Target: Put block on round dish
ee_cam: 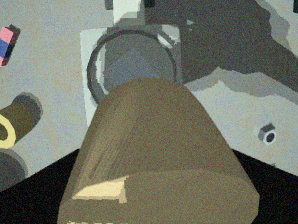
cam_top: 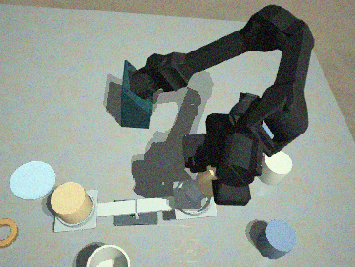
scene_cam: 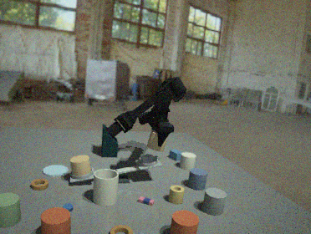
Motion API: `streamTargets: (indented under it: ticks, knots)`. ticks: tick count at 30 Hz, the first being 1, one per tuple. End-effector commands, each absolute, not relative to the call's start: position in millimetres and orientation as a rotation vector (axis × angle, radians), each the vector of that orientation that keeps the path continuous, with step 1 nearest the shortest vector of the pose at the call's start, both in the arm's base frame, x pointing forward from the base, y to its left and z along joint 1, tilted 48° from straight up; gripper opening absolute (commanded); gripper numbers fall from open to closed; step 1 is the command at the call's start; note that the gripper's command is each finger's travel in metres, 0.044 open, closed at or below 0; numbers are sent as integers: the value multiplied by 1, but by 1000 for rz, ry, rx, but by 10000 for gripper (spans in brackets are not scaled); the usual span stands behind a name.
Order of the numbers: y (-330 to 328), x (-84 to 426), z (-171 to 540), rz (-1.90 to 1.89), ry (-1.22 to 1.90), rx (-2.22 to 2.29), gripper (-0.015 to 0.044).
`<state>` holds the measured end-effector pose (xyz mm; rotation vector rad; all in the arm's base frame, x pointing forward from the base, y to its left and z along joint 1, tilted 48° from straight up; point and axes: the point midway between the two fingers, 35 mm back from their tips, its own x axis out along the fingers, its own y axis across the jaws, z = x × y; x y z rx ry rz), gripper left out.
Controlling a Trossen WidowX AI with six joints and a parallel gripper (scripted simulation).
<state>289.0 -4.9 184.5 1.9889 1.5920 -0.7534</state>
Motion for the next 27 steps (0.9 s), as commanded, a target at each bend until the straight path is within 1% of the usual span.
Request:
streamTargets:
  ticks: [1, 20, 27]
  knots:
    - [16, 284, 188, -755, 1581, 1977, 0]
    - [108, 242, 195, -693, 1597, 1960, 0]
    - [117, 239, 193, -685, 1602, 1961, 0]
